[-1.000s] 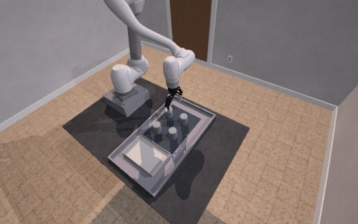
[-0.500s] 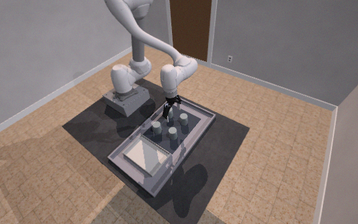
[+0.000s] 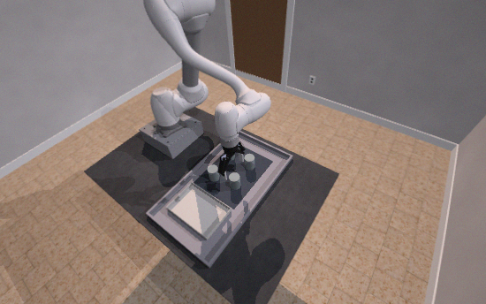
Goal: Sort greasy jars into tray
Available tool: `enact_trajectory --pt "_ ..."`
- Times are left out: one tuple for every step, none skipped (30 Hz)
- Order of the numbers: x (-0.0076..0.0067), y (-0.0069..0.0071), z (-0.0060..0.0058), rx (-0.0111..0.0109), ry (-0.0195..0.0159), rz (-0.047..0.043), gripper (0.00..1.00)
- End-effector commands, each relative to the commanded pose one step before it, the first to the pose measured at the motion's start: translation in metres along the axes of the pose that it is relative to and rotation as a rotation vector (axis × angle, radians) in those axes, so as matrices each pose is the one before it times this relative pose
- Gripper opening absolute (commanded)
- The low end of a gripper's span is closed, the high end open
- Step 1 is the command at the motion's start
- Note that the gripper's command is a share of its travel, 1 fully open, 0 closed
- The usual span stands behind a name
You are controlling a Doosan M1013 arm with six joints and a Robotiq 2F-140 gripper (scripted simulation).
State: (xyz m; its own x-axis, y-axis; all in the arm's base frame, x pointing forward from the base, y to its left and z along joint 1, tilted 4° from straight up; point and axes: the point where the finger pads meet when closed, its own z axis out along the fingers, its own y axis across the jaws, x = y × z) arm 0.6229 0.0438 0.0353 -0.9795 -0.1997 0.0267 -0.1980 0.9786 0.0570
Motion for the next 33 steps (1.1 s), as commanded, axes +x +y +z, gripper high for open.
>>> enact_trajectory --pt "-0.00023 -0.00003 0.01681 -0.00018 -0.00041 -0.00002 1.00" --pt "0.00000 0.00000 0.00616 0.00000 0.00000 0.00000 1.00" --pt "0.00000 0.00000 0.00616 0.00000 0.00000 0.00000 1.00" --pt "0.00000 0.00000 0.00616 0.00000 0.00000 0.00000 1.00" --pt "0.00000 0.00000 0.00616 0.00000 0.00000 0.00000 1.00" --pt "0.00000 0.00000 0.00616 0.00000 0.00000 0.00000 1.00" --pt "0.00000 0.00000 0.00616 0.00000 0.00000 0.00000 1.00" --pt "0.00000 0.00000 0.00000 0.00000 0.00000 0.00000 1.00" --pt "0.00000 0.00000 0.00000 0.00000 0.00000 0.00000 1.00" --pt "0.00000 0.00000 0.00000 0.00000 0.00000 0.00000 1.00" --pt "0.00000 0.00000 0.00000 0.00000 0.00000 0.00000 1.00" --pt "0.00000 0.00000 0.00000 0.00000 0.00000 0.00000 1.00" --pt "0.00000 0.00000 0.00000 0.00000 0.00000 0.00000 1.00" --pt "0.00000 0.00000 0.00000 0.00000 0.00000 0.00000 1.00" --pt "0.00000 0.00000 0.00200 0.00000 0.00000 0.00000 1.00" --pt "0.00000 0.00000 0.00200 0.00000 0.00000 0.00000 1.00" --pt "0.00000 0.00000 0.00200 0.00000 0.00000 0.00000 1.00" --pt "0.00000 0.00000 0.00200 0.00000 0.00000 0.00000 1.00" --pt "0.00000 0.00000 0.00200 0.00000 0.00000 0.00000 1.00" --pt "0.00000 0.00000 0.00200 0.00000 0.00000 0.00000 1.00" --pt "0.00000 0.00000 0.00200 0.00000 0.00000 0.00000 1.00" --pt "0.00000 0.00000 0.00200 0.00000 0.00000 0.00000 1.00" --pt "0.00000 0.00000 0.00200 0.00000 0.00000 0.00000 1.00" --pt "0.00000 0.00000 0.00200 0.00000 0.00000 0.00000 1.00" --pt "0.00000 0.00000 0.00200 0.00000 0.00000 0.00000 1.00" --pt "0.00000 0.00000 0.00200 0.00000 0.00000 0.00000 1.00" --pt "0.00000 0.00000 0.00200 0.00000 0.00000 0.00000 1.00" --pt "0.00000 0.00000 0.00200 0.00000 0.00000 0.00000 1.00" --pt "0.00000 0.00000 0.00000 0.00000 0.00000 0.00000 1.00" --pt "0.00000 0.00000 0.00000 0.00000 0.00000 0.00000 1.00" --pt "0.00000 0.00000 0.00200 0.00000 0.00000 0.00000 1.00" --pt "0.00000 0.00000 0.00200 0.00000 0.00000 0.00000 1.00" --pt "0.00000 0.00000 0.00200 0.00000 0.00000 0.00000 1.00"
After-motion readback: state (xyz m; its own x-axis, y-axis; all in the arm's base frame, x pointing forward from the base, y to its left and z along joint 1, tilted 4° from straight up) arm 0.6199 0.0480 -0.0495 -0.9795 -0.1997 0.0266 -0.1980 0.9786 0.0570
